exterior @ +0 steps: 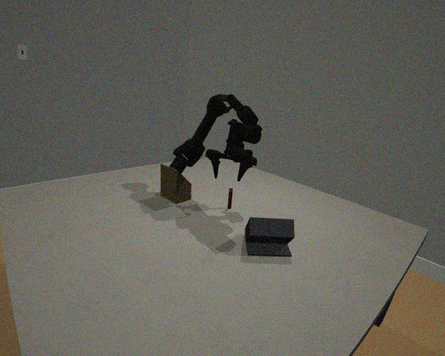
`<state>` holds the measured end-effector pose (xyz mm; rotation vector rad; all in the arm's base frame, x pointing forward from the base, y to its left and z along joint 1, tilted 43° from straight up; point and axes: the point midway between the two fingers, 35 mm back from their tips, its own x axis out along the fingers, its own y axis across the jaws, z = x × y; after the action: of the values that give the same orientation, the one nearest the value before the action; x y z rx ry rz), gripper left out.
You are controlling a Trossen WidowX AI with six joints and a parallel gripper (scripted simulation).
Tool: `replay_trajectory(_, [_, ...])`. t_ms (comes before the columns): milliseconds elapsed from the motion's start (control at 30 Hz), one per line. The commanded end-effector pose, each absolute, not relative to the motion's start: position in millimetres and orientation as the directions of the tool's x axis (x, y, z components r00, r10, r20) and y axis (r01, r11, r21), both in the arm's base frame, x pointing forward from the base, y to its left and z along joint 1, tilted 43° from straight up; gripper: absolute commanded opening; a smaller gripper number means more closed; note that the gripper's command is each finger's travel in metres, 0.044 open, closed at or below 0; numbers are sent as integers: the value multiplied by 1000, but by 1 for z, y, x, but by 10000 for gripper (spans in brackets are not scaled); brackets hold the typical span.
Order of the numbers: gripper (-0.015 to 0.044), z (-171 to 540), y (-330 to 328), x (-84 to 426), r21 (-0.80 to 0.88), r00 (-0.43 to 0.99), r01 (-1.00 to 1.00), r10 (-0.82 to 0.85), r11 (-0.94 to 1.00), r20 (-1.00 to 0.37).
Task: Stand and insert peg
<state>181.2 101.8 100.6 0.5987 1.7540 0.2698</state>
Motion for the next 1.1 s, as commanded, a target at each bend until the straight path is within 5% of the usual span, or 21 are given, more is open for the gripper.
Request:
replay_trajectory(0, [440, 107, 104, 190, 560, -182, 284, 617, 778, -766])
replay_trajectory(1067, [440, 81, 129, 189, 594, -183, 293, 653, 750, -735])
